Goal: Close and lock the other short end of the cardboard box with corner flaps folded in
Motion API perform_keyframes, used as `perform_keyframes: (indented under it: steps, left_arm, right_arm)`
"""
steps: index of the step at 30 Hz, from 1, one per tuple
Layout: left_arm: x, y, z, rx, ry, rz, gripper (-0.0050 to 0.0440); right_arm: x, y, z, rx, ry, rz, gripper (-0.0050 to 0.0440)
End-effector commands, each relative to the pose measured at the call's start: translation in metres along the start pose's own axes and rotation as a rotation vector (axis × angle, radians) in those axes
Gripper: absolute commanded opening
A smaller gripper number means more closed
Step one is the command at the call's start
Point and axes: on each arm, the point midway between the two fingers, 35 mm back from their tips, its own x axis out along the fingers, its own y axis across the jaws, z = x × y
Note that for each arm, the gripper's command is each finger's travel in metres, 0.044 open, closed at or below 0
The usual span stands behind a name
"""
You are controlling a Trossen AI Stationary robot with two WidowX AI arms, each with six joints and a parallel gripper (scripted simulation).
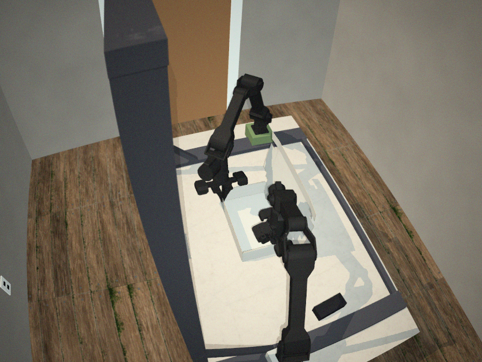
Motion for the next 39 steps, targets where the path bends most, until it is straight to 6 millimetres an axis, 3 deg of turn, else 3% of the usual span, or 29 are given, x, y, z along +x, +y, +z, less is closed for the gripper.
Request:
perform_keyframes:
  steps: [1,3,19,25,27,29,39]
  left_arm:
    - [-0.006,0.003,-0.003,-0.003,0.01,0.016,0.0006]
    - [-0.006,0.003,-0.003,-0.003,0.01,0.016,0.0006]
    - [-0.006,0.003,-0.003,-0.004,0.01,0.016,0.0006]
    - [-0.006,0.003,-0.003,-0.004,0.01,0.016,0.0006]
    - [-0.006,0.003,-0.003,-0.004,0.01,0.016,0.0006]
    - [-0.006,0.003,-0.003,-0.004,0.01,0.016,0.0006]
    - [-0.006,0.003,-0.003,-0.004,0.01,0.016,0.0006]
  right_arm:
    - [-0.071,-0.006,-0.003,-0.002,0.023,-0.074,0.0]
    - [-0.084,-0.003,-0.002,-0.002,0.023,-0.074,0.0]
    - [-0.085,-0.003,-0.002,-0.002,0.023,-0.074,0.0]
    - [-0.083,0.017,-0.003,-0.002,0.023,-0.073,0.0146]
    - [-0.083,0.018,-0.003,-0.002,0.023,-0.073,0.0194]
    - [-0.083,0.018,-0.003,-0.002,0.023,-0.073,0.0194]
    - [-0.083,0.018,-0.003,-0.002,0.023,-0.072,0.0434]
